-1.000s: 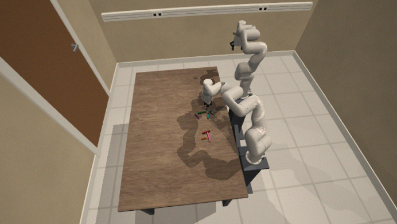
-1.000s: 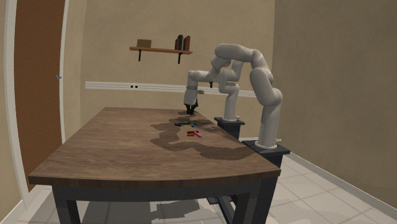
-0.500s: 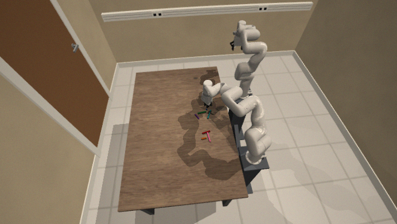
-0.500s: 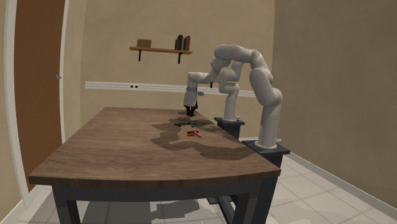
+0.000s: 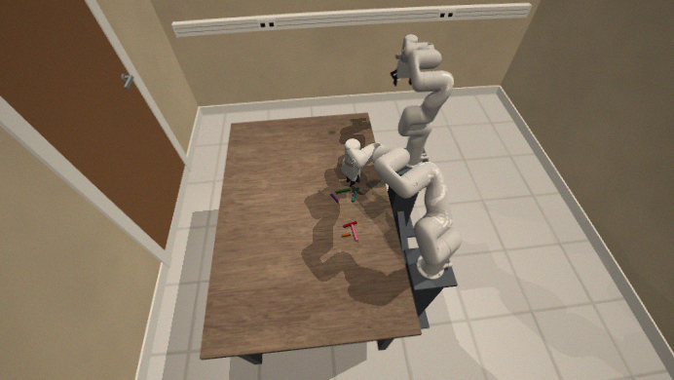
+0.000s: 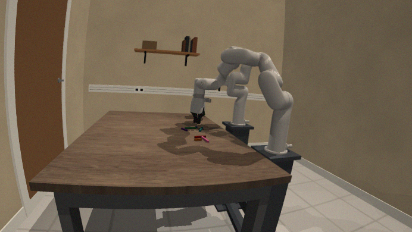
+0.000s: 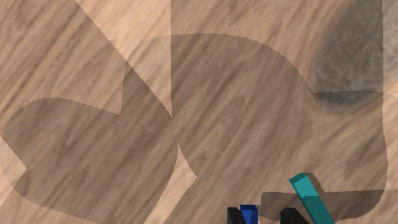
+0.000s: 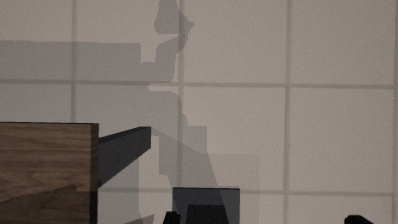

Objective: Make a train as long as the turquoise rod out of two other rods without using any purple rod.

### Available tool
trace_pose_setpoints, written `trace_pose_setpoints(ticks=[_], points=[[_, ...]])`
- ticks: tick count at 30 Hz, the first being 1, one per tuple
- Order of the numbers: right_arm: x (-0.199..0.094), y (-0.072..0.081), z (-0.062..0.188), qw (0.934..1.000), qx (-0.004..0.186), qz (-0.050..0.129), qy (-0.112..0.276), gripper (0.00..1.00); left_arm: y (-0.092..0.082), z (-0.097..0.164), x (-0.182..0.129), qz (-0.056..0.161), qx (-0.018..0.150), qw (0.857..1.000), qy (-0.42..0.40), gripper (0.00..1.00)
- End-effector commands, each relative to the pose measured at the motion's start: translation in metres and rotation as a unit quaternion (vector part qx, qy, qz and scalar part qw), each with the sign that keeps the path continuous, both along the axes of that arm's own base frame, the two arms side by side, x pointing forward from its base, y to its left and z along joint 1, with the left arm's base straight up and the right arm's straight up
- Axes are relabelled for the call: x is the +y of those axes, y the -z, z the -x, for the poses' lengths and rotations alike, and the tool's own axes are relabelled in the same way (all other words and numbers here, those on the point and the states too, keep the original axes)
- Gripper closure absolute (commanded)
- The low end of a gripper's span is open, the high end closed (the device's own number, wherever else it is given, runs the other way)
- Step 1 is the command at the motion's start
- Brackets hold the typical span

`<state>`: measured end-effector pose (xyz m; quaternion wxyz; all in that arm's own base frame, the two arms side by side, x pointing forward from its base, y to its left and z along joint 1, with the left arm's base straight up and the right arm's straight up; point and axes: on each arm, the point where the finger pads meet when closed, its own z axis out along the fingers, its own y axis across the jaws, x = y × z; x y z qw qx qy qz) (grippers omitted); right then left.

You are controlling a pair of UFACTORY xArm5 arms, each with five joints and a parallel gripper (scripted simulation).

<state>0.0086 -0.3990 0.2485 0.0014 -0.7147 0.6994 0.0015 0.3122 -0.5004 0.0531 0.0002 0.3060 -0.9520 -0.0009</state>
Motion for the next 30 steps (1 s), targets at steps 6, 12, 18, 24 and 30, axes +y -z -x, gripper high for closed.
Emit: trace_pose_setpoints(ticks=[6,12,18,24,30], points=[[-0.001,-0.002,0.0,1.0,0.0,0.002,0.0,0.0,0.007,-0.001,-0.002,0.003,-0.002,1.0,0.0,0.74],[-0.001,-0.002,0.0,1.0,0.0,0.002,0.0,0.0,0.012,-0.001,-0.003,0.003,-0.002,1.0,0.0,0.74],[-0.001,-0.002,0.0,1.0,0.0,0.002,0.0,0.0,0.014,-0.001,-0.003,0.003,-0.002,1.0,0.0,0.74],[-0.001,-0.002,0.0,1.0,0.0,0.002,0.0,0.0,0.014,-0.001,-0.003,0.003,-0.002,1.0,0.0,0.74],[-0.001,-0.002,0.0,1.0,0.0,0.002,0.0,0.0,0.014,-0.001,-0.003,0.003,-0.002,1.0,0.0,0.74]])
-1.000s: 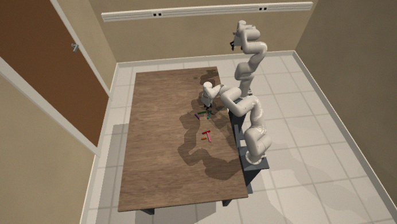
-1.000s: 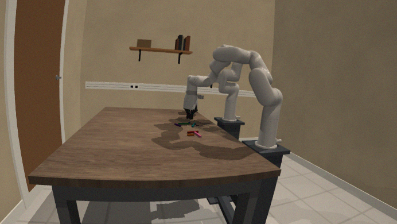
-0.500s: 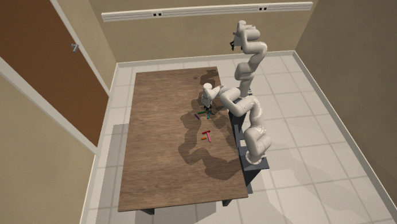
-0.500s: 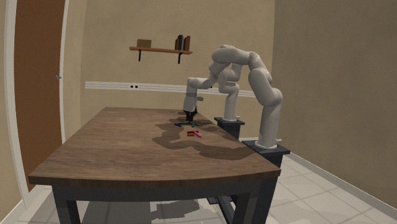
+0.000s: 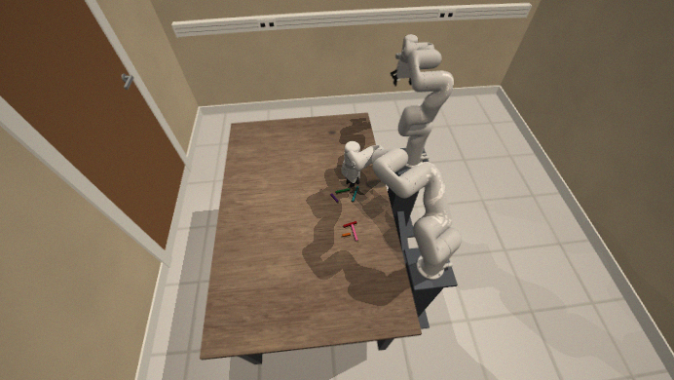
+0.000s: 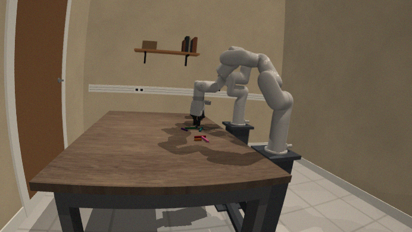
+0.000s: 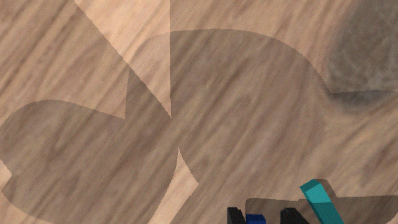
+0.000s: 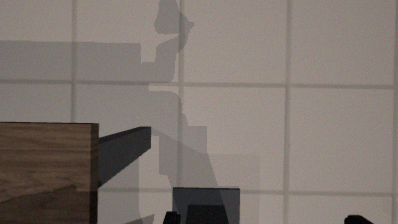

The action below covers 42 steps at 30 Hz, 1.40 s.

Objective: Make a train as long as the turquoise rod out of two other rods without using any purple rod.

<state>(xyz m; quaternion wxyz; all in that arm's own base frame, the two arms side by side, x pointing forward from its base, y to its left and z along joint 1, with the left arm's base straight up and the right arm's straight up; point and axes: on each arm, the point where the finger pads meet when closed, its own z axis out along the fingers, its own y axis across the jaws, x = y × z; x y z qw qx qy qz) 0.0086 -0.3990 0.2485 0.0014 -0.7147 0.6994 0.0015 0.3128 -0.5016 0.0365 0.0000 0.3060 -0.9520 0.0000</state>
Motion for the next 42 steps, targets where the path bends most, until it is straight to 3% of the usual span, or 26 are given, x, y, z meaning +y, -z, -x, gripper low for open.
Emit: trace_pose_setpoints(ticks=[1,42], points=[[-0.001,-0.002,0.0,1.0,0.0,0.002,0.0,0.0,-0.002,-0.001,-0.001,0.002,-0.001,1.0,0.0,0.74],[-0.001,-0.002,0.0,1.0,0.0,0.002,0.0,0.0,0.01,-0.001,-0.001,0.002,-0.001,1.0,0.0,0.74]])
